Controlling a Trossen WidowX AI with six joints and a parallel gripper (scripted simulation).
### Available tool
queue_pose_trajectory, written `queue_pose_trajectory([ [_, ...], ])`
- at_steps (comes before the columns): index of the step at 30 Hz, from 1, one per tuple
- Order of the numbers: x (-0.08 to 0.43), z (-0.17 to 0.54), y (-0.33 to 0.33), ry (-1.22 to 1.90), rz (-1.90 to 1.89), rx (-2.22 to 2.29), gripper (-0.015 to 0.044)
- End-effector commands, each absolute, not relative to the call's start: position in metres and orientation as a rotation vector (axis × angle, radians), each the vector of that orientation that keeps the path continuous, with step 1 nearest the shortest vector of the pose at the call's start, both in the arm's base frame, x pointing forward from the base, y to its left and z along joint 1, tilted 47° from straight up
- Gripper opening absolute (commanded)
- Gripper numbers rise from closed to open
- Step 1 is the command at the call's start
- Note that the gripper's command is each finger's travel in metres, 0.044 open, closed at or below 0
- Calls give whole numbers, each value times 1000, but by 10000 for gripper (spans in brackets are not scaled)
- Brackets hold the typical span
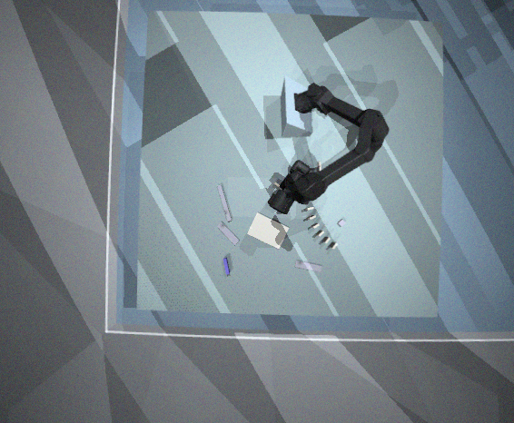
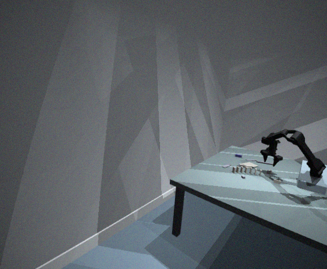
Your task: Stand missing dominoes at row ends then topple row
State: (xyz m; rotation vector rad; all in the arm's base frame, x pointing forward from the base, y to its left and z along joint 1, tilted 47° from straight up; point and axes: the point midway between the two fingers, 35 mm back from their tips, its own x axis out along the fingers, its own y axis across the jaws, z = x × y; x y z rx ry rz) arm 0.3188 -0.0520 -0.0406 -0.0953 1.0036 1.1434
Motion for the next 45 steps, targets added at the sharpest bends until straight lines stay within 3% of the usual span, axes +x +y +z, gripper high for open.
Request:
queue_pose_trajectory([
  [1, 321, -59, -33, 1002, 1152, -83, 440],
  [5, 320, -84, -7, 1000, 1154, -80, 440],
  [26, 320, -96, 4, 999, 1155, -79, 440],
  [42, 320, -96, 4, 999, 1155, -79, 20],
  [45, 320, -96, 4, 999, 1155, -79, 20],
])
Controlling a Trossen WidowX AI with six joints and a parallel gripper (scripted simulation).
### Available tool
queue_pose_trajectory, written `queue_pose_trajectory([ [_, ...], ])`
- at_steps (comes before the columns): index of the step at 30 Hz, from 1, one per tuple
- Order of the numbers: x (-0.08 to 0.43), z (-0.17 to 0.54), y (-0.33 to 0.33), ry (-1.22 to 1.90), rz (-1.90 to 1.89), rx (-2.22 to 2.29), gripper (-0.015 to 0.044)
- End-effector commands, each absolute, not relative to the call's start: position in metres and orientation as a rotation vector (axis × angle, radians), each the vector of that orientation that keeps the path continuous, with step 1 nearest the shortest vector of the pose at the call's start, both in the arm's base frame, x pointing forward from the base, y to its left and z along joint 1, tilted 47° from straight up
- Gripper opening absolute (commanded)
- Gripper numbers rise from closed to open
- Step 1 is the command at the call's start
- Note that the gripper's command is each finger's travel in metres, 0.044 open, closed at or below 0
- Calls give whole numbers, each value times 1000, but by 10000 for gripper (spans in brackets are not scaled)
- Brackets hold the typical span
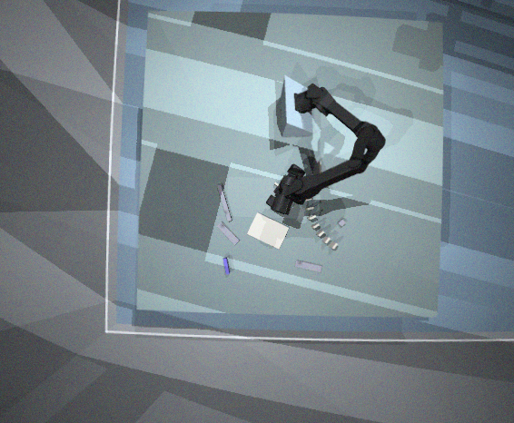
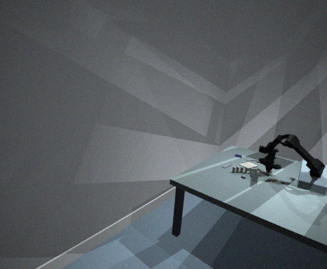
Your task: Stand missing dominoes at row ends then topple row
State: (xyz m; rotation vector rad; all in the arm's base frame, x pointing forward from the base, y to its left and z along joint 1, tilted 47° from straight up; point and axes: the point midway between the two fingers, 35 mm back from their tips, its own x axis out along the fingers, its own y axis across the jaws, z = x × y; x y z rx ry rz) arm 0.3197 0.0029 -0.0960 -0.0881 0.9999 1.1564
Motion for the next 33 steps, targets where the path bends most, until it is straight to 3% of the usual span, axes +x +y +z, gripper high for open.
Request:
queue_pose_trajectory([
  [1, 320, -96, 4, 999, 1155, -79, 20],
  [5, 320, -91, -2, 999, 1155, -79, 20],
  [16, 318, 12, -97, 1003, 1152, -83, 20],
  [21, 318, 17, -103, 1015, 1142, -68, 20],
  [33, 276, -32, -153, 1579, 296, 950, 20],
])
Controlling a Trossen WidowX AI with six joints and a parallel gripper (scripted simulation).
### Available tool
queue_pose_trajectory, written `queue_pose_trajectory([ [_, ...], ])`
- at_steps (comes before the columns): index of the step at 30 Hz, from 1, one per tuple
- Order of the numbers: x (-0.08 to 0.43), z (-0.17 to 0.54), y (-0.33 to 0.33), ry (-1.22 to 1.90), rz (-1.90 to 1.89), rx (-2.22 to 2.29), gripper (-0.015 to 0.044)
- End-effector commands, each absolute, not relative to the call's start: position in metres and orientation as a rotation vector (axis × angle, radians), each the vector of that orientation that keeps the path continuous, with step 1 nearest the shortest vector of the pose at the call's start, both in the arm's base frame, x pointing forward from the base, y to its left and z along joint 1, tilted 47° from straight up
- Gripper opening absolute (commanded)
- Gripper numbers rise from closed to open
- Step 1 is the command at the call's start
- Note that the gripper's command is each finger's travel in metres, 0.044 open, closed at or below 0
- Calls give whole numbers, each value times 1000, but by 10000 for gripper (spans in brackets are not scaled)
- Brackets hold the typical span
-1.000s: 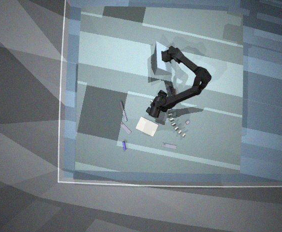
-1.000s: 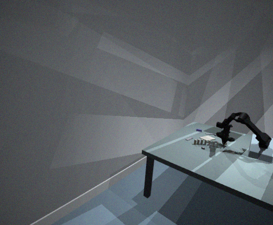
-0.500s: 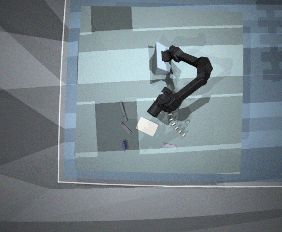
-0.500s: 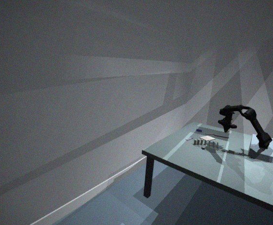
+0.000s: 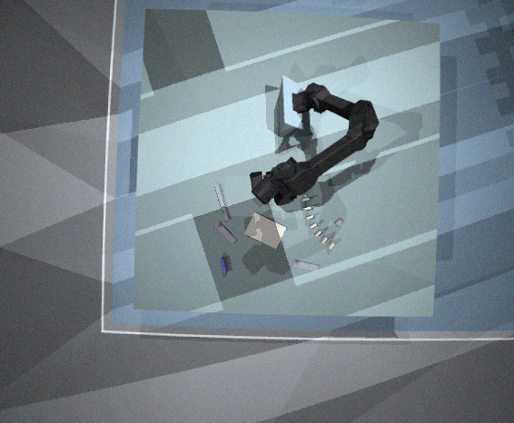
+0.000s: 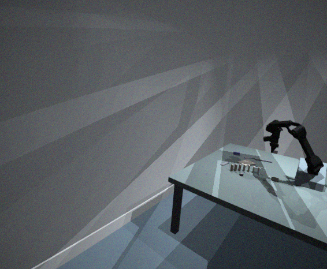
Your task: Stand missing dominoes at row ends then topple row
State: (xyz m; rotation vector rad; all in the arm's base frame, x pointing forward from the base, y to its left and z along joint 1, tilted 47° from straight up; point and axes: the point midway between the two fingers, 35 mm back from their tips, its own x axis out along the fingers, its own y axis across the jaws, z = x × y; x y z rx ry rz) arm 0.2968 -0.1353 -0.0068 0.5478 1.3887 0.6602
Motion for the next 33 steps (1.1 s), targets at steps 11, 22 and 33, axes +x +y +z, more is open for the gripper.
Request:
queue_pose_trajectory([
  [11, 237, -66, -181, 1728, -531, 1673, 20],
  [22, 237, -66, -181, 1728, -531, 1673, 20],
  [33, 234, -83, -168, 1743, -687, 1481, 20],
])
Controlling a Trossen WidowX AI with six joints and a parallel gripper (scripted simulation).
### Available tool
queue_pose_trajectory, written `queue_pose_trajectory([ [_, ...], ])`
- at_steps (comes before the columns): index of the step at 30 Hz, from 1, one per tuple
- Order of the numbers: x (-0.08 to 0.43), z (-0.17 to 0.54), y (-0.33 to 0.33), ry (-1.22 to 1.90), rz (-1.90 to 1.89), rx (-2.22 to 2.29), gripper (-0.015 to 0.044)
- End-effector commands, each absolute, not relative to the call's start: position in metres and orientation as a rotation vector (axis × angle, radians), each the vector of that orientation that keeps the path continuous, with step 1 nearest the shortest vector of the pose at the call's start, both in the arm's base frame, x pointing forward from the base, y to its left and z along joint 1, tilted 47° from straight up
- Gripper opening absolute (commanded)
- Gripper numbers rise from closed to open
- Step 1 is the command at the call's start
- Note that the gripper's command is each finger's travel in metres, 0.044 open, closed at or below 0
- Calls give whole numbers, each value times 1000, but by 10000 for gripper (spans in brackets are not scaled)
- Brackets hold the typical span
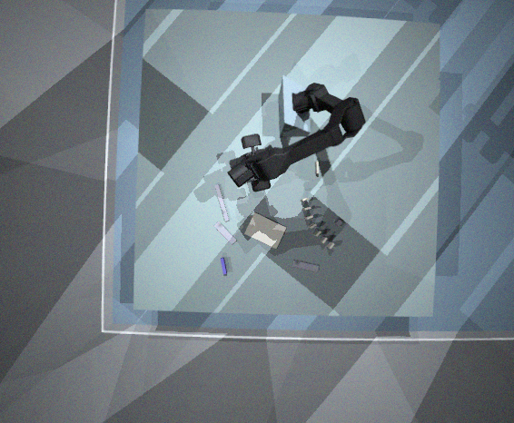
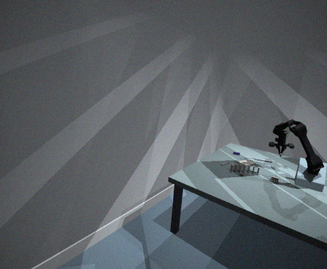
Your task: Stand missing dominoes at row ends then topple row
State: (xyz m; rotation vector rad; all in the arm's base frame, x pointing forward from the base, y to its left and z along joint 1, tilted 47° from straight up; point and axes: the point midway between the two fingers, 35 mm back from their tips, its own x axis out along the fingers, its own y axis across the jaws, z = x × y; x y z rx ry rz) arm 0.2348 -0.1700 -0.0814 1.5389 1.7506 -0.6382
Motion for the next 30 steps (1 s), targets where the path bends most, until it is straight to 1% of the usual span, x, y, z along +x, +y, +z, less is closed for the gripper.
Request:
queue_pose_trajectory([
  [1, 234, -85, -166, 1742, -705, 1460, 20],
  [15, 232, -104, -154, 1644, -936, 1178, 20],
  [30, 233, -110, -147, 1405, -1135, 941, 20],
])
